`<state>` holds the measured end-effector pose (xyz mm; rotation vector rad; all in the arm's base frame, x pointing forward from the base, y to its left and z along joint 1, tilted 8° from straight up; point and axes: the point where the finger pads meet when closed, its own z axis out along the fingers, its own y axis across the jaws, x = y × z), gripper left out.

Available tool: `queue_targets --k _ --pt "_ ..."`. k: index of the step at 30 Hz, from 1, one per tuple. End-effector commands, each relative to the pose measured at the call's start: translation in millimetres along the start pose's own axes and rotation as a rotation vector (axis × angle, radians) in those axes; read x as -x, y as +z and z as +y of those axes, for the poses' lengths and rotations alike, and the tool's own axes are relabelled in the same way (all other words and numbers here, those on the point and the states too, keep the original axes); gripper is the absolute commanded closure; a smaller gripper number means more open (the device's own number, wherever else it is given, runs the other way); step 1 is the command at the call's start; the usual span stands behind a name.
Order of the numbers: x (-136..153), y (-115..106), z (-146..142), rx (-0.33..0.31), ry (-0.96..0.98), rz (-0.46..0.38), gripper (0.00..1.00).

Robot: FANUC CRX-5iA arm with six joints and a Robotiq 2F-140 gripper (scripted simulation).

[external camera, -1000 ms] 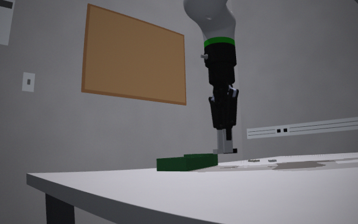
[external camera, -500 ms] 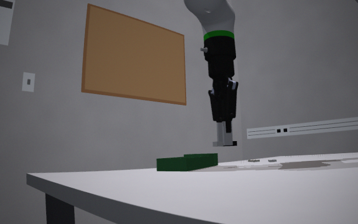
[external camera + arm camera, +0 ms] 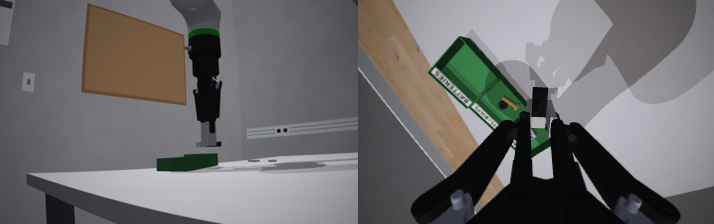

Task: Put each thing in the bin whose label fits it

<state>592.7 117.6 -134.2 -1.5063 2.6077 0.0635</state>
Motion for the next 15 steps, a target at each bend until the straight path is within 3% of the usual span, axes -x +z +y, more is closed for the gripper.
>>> queue_targets --k 1,11,15 --pt "17 0 -3 0.001 -0.144 0.001 0.80" --pt "77 0 -9 -0.008 -0.489 0.003 0.80" --pt "81 0 -10 -0.009 -0.560 0.004 0.80"
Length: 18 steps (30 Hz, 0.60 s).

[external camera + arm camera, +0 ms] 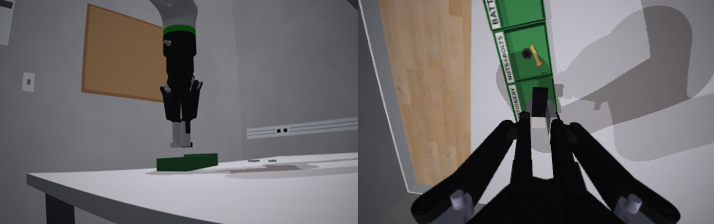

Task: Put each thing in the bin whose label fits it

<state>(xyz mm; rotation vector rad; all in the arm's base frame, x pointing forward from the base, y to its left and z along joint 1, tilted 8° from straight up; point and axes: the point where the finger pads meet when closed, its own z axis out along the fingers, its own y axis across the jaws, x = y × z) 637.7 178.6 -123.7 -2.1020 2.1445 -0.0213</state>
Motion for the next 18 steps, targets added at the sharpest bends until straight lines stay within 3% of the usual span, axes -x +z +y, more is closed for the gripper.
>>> queue_targets --k 1,4,18 --pt "4.1 0.4 -3.6 0.012 -0.156 -0.011 0.80" --pt "4.0 0.4 -3.5 0.017 -0.227 -0.016 0.80" --pt "2.7 0.4 -2.6 0.017 -0.227 -0.016 0.80"
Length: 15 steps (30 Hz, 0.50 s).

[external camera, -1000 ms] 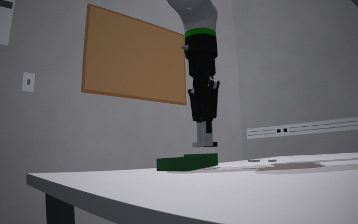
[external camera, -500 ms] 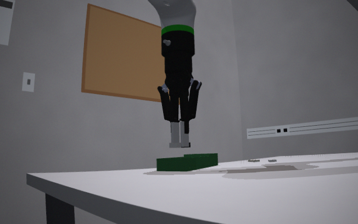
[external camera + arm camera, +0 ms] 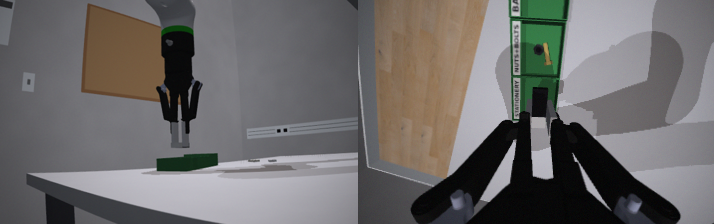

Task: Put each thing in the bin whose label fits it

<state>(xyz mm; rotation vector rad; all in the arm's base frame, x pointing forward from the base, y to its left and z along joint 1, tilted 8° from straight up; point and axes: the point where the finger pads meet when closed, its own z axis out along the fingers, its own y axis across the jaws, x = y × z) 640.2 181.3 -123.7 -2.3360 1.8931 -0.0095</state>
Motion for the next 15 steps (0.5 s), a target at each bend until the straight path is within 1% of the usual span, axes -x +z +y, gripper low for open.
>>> queue_targets --k 1,5,15 --pt "0 0 0 0.000 0.000 0.000 0.80" --pt "0 0 0 0.000 0.000 0.000 0.80" --pt "0 18 0 0.000 0.000 0.000 0.80"
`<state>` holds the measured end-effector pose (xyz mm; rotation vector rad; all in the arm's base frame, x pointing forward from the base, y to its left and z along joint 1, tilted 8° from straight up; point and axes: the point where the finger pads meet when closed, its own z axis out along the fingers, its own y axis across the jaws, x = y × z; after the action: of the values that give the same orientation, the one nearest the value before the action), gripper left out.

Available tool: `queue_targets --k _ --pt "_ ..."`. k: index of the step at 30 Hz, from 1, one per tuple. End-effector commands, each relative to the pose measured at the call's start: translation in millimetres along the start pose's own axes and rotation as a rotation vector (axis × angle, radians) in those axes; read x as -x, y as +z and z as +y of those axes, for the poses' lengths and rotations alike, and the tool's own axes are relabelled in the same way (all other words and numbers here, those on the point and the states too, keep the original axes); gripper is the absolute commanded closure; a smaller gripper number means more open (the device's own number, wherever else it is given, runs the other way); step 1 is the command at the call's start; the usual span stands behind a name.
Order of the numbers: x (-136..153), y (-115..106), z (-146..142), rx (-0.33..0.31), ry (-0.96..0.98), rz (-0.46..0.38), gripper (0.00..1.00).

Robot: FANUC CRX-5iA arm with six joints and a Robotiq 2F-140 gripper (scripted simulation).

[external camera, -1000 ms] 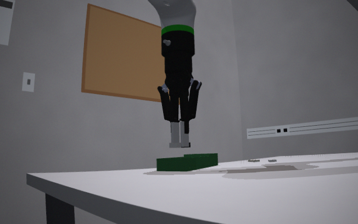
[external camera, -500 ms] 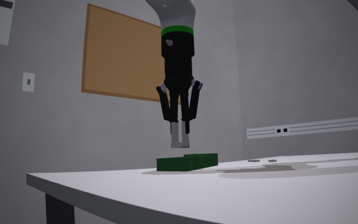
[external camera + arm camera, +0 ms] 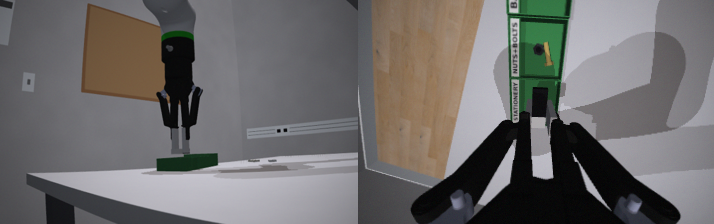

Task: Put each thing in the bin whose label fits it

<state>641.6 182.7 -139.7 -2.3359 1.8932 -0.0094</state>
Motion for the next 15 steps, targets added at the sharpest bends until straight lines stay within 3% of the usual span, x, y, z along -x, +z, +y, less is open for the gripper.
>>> queue_targets --k 1,15 --pt "0 2 0 0.000 0.000 0.000 0.80" --pt "0 17 0 0.000 0.000 0.000 0.80"
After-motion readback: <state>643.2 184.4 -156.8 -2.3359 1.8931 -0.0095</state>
